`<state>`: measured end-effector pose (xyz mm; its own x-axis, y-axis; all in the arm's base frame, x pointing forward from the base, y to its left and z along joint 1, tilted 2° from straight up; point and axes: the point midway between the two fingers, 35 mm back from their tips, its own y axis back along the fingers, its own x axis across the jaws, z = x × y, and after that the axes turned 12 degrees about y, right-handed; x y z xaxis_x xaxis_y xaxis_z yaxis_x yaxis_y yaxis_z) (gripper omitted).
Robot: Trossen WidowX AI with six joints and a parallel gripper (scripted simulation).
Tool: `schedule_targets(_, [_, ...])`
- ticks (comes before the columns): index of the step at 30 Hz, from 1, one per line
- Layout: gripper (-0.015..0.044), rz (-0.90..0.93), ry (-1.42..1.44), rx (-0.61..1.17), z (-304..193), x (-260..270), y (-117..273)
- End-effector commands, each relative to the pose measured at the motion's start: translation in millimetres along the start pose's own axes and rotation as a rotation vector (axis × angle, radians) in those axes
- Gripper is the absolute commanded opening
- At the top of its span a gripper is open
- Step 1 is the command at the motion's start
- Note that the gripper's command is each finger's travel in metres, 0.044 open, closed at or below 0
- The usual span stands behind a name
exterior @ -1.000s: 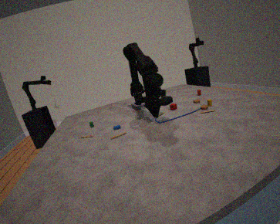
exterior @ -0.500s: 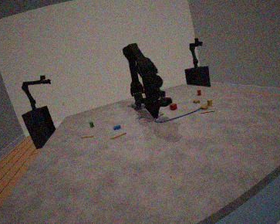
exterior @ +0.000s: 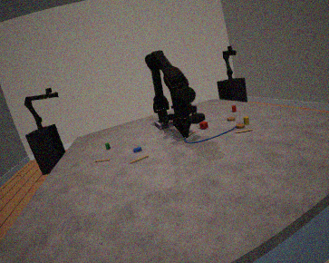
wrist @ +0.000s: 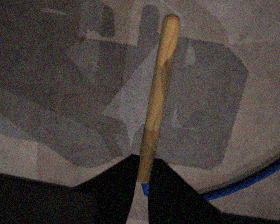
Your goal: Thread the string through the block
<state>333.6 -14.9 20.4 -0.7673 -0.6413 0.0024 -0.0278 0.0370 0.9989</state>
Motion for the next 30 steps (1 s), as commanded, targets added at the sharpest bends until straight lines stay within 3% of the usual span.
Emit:
schedule_targets(1, [0.0000, 0.004, -0.006, 0.003, 5.7, -0.6, -0.3])
schedule_targets(30, [0.0000, 0.003, -0.005, -0.001, 43.8, -9.2, 0.0])
